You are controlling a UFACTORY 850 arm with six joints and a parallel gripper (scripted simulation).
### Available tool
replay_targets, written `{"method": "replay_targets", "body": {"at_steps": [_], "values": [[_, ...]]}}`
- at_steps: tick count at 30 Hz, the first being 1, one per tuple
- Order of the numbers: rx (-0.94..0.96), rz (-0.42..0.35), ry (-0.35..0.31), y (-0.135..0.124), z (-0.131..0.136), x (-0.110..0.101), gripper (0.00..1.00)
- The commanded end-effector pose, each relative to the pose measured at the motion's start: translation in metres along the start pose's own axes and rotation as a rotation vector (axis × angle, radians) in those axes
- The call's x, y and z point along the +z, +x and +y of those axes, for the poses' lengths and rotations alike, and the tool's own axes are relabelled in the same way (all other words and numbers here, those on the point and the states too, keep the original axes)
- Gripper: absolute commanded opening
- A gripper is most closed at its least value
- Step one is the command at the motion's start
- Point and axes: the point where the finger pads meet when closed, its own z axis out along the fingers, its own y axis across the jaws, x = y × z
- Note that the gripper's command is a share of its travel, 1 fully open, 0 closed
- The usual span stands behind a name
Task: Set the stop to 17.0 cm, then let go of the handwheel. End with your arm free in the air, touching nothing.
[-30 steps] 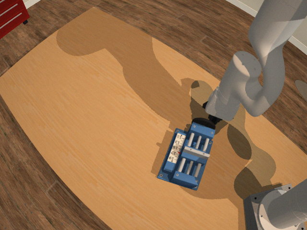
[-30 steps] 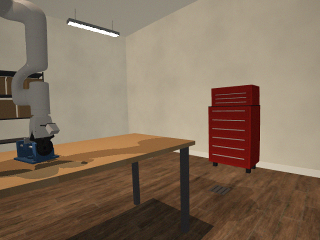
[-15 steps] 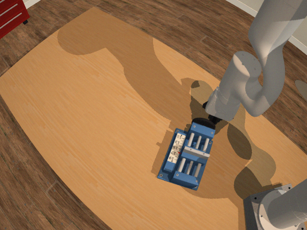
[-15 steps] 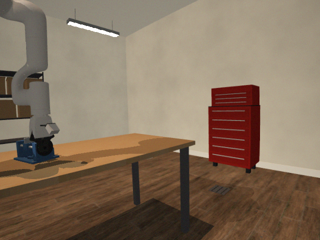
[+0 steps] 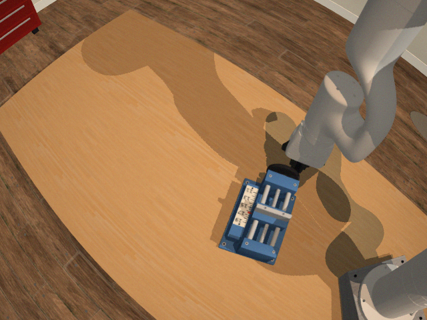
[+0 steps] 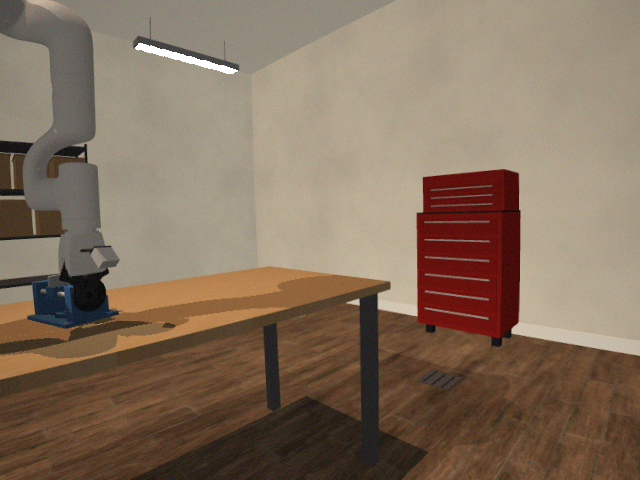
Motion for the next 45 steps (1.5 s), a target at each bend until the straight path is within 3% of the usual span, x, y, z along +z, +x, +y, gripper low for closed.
{"method": "replay_targets", "body": {"at_steps": [1,45], "values": [[0.000,0.001,0.000,0.000,0.000,-0.001,0.06],[0.000,0.001,0.000,0.000,-0.007,-0.013,0.06]]}}
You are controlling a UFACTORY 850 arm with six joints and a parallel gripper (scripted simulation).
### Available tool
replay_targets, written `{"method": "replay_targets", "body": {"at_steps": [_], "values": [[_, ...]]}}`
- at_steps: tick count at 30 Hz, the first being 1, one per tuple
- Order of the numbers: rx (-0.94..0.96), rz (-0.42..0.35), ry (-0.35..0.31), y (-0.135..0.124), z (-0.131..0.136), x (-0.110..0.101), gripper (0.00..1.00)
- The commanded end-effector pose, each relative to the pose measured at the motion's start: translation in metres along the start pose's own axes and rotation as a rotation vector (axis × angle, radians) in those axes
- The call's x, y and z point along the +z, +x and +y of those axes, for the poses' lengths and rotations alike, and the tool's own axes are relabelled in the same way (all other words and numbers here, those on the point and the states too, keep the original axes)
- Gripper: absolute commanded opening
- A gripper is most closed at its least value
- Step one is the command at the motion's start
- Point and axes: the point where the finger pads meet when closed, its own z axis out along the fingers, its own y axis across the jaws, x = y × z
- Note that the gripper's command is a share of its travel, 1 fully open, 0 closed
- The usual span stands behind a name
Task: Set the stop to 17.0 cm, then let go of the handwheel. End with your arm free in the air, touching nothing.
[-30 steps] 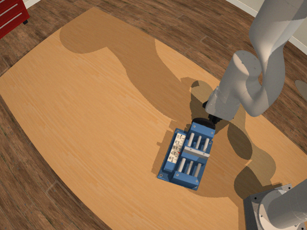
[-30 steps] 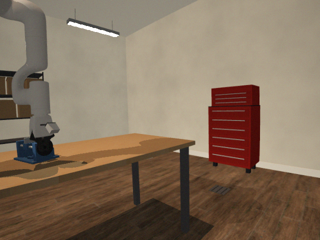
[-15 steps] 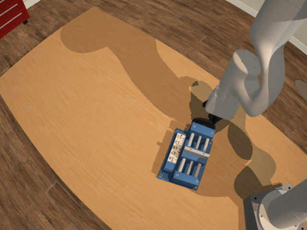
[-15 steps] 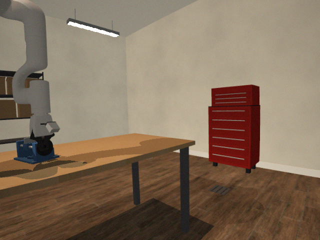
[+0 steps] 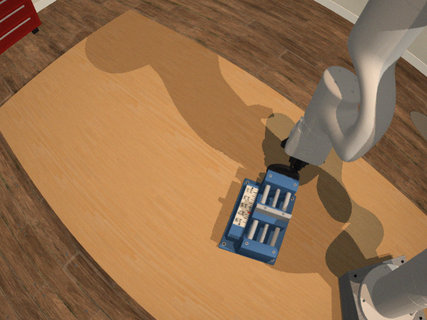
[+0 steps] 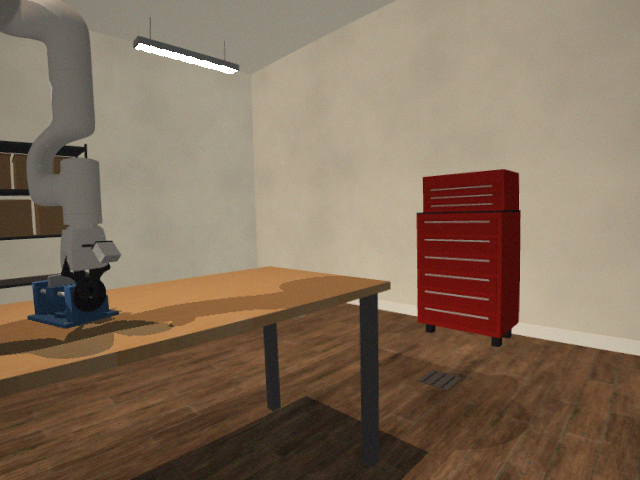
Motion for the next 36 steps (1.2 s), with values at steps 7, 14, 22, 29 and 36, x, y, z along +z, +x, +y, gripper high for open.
{"method": "replay_targets", "body": {"at_steps": [7,14,22,29,36], "values": [[0.000,-0.001,-0.001,0.001,-0.005,-0.005,0.06],[0.000,-0.001,-0.001,0.001,-0.010,-0.009,0.06],[0.000,-0.001,-0.001,0.001,-0.023,-0.013,0.06],[0.000,-0.001,-0.001,0.001,-0.047,-0.004,0.06],[0.000,-0.001,-0.001,0.001,-0.056,0.015,0.06]]}}
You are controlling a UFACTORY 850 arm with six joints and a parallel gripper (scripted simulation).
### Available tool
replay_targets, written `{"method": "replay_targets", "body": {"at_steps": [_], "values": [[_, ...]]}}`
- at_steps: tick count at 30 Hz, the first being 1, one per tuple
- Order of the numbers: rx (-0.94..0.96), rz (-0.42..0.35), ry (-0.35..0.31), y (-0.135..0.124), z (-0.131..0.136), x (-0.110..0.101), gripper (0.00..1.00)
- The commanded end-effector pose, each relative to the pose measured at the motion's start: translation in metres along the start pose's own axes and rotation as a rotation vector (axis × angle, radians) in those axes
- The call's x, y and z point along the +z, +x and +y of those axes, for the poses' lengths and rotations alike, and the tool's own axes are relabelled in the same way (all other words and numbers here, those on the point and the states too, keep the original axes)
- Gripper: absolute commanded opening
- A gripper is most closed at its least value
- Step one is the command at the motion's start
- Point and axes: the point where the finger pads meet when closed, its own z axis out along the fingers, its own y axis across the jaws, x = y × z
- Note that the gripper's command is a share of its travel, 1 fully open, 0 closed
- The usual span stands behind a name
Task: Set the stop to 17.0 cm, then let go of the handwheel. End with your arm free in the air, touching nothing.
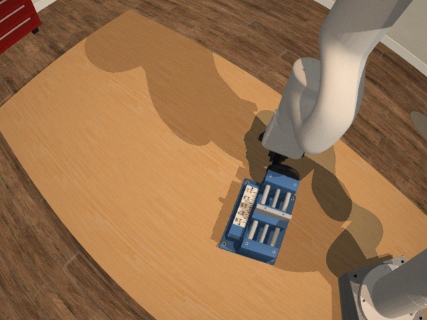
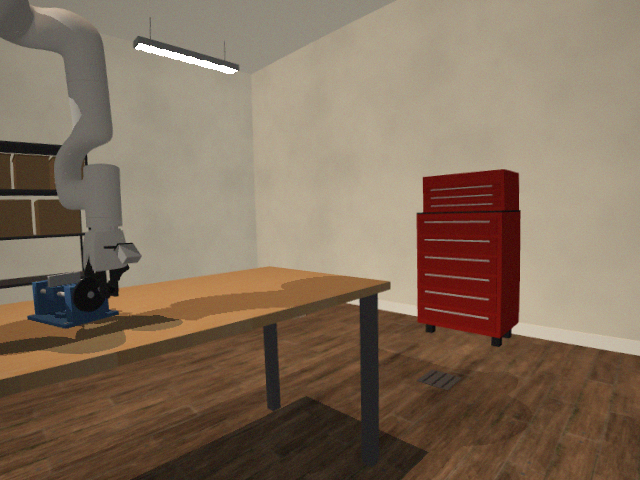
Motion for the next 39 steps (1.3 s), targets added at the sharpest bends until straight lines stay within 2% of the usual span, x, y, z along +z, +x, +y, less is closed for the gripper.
{"method": "replay_targets", "body": {"at_steps": [1,21,39], "values": [[0.000,0.002,-0.001,0.001,-0.002,0.008,0.06],[0.000,0.003,-0.001,0.001,0.008,0.032,0.06],[0.000,0.002,-0.001,0.001,0.028,0.040,0.06]]}}
